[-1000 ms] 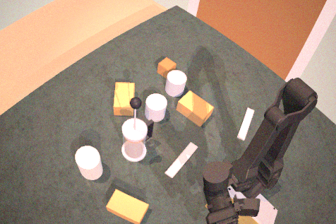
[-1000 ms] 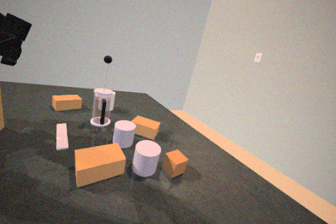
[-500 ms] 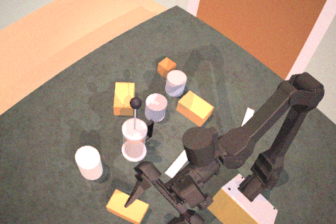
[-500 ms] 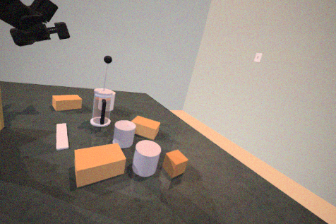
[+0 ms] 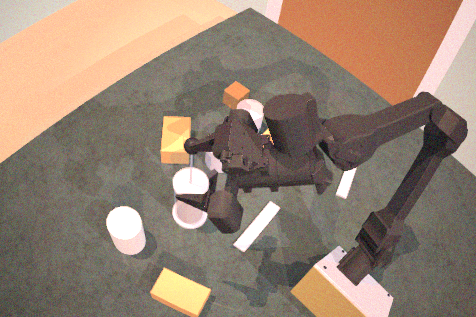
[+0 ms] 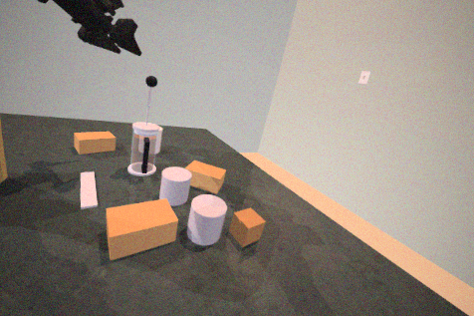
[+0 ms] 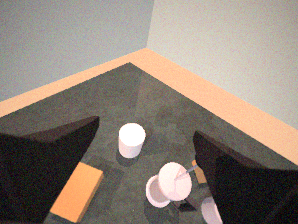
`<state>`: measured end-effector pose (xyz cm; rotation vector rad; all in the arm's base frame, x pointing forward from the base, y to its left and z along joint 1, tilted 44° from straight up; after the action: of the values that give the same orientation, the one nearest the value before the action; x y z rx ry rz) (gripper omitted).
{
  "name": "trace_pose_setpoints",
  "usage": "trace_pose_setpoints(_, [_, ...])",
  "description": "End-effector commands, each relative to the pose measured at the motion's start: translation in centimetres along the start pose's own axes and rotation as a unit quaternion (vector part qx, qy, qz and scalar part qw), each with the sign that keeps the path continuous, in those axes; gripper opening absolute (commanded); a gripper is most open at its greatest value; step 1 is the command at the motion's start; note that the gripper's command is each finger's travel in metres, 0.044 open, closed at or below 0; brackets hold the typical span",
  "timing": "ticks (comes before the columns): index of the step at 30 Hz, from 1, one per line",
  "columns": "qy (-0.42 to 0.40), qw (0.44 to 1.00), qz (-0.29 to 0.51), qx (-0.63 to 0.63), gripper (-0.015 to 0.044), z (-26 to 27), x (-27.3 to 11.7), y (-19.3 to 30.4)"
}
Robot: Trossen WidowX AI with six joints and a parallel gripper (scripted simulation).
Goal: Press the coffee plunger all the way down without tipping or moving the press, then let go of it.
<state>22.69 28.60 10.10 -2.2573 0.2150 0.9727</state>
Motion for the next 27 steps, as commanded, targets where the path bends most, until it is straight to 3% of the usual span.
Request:
trace_pose_setpoints(1, [0.107,0.992,0.012,0.070,0.0440,-3.8,-1.4,-1.4])
trace_pose_setpoints(4, [0.154,0.983,0.013,0.098,0.0440,-5.4,-2.1,-1.9])
trace_pose_setpoints(13, [0.154,0.983,0.013,0.097,0.0440,-5.8,0.9,3.3])
trace_pose_setpoints(27, [0.155,0.983,0.013,0.098,0.0440,-6.4,2.2,3.4])
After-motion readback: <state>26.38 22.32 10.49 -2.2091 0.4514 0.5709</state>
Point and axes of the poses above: the point midway between the two fingers, 35 mm back from their tips, its own x axis out along the fingers, its own z axis across the jaws, y = z × x, the point moved 7 cm from there along -x, back along the fingers, and after that the axes turned 7 degrees about x, right-handed, at the moved point
